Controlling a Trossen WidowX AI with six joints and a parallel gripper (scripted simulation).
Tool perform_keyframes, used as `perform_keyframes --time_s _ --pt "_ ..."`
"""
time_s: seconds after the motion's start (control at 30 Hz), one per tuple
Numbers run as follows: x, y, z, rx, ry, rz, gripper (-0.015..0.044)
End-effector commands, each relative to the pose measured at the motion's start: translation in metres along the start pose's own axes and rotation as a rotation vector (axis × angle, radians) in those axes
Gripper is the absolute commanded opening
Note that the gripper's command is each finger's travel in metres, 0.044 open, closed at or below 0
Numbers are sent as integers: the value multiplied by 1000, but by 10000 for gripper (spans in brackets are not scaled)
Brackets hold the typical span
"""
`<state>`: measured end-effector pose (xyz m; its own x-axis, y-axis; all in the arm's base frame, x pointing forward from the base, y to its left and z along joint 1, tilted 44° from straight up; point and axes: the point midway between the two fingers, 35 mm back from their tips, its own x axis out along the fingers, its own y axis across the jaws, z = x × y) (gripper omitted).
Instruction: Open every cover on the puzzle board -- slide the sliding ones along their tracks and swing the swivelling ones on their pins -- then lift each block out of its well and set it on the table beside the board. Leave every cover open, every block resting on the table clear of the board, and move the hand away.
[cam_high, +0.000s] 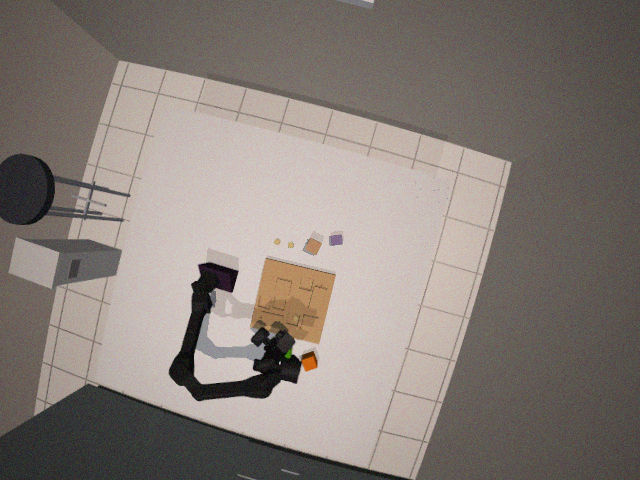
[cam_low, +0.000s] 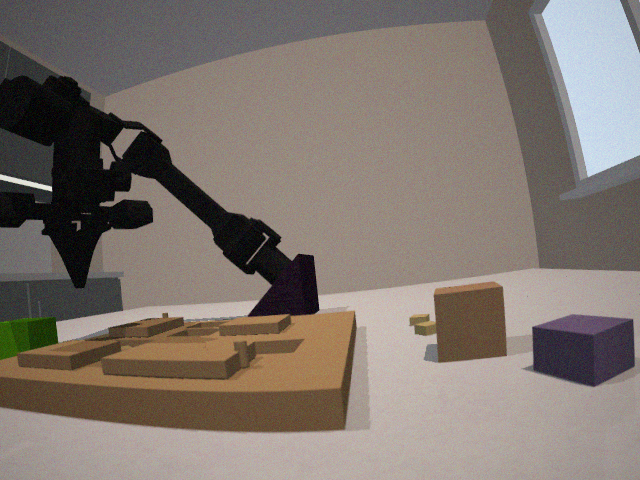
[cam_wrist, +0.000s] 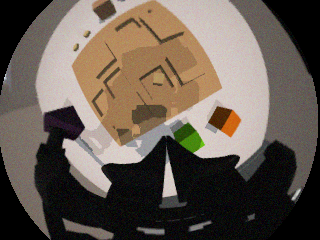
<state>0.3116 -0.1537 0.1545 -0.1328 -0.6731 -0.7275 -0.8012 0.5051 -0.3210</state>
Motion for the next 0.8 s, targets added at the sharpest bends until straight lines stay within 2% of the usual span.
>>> perform_keyframes --time_s 0.0,0.23,0.77 --pt "-2 4 67 -1006 -1 -5 0" --pt "-2 8 94 -1366 4 -5 0" --pt "-2 8 95 -1373 4 -5 0"
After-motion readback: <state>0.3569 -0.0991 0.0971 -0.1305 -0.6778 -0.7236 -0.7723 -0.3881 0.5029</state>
